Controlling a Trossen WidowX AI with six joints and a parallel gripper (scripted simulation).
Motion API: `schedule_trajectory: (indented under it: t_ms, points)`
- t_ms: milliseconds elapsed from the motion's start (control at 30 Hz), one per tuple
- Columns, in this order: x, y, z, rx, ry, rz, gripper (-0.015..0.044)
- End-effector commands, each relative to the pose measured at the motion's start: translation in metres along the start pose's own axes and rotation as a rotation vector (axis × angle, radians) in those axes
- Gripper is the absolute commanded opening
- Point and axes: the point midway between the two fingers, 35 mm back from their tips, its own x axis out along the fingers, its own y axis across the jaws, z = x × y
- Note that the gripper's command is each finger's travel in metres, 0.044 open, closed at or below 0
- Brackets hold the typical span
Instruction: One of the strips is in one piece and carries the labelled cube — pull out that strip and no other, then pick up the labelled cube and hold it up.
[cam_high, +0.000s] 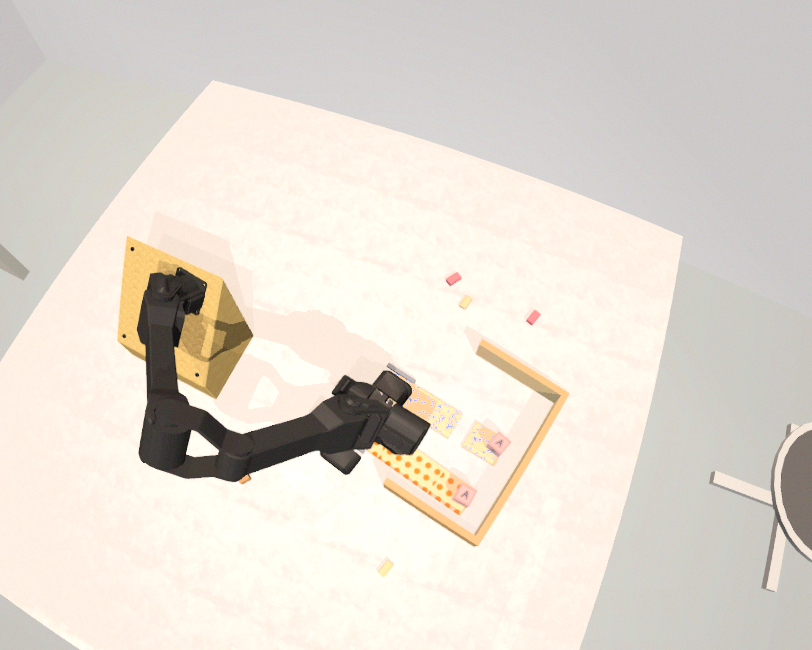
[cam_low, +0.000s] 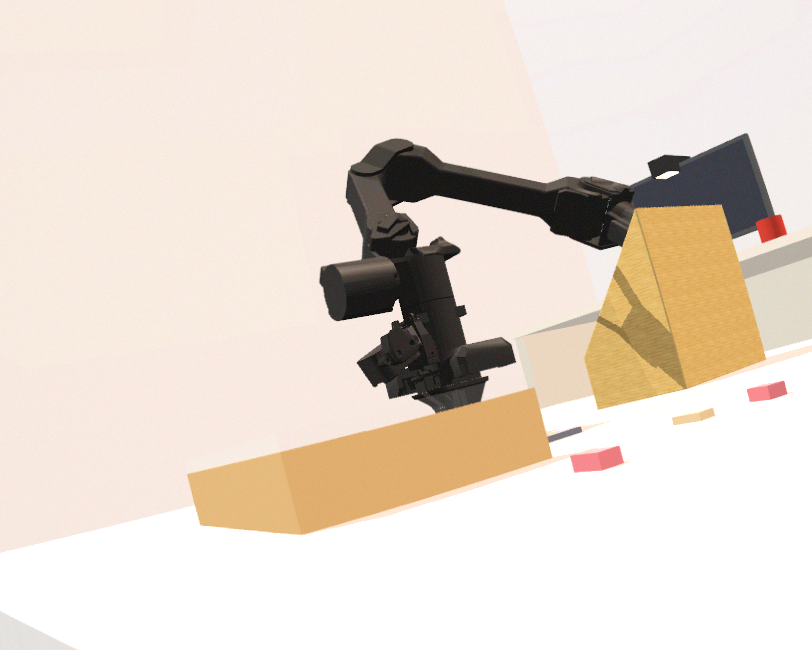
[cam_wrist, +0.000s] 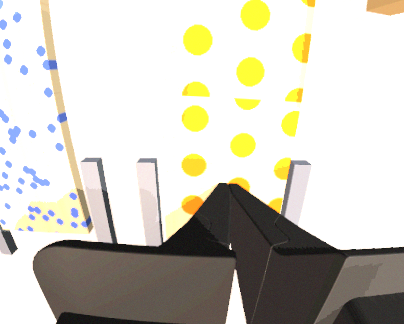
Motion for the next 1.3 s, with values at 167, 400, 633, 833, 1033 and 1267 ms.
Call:
schedule_trajectory:
  t_ms: [167,400,633,833,1033,1267]
  points:
    - [0.001,0.001,-0.001,-0.006,0.0,0.003,0.0]
    - [0.001,0.001,-0.001,-0.006,0.0,0.003,0.0]
    - [0.002,0.001,-0.001,-0.006,0.0,0.003,0.0]
    - [0.002,0.0,-0.006,-0.006,0.001,0.003,0.0]
    - [0.003,0.0,-0.015,-0.007,0.001,0.002,0.0]
    - [0.003,0.0,-0.026,-0.007,0.002,0.002,0.0]
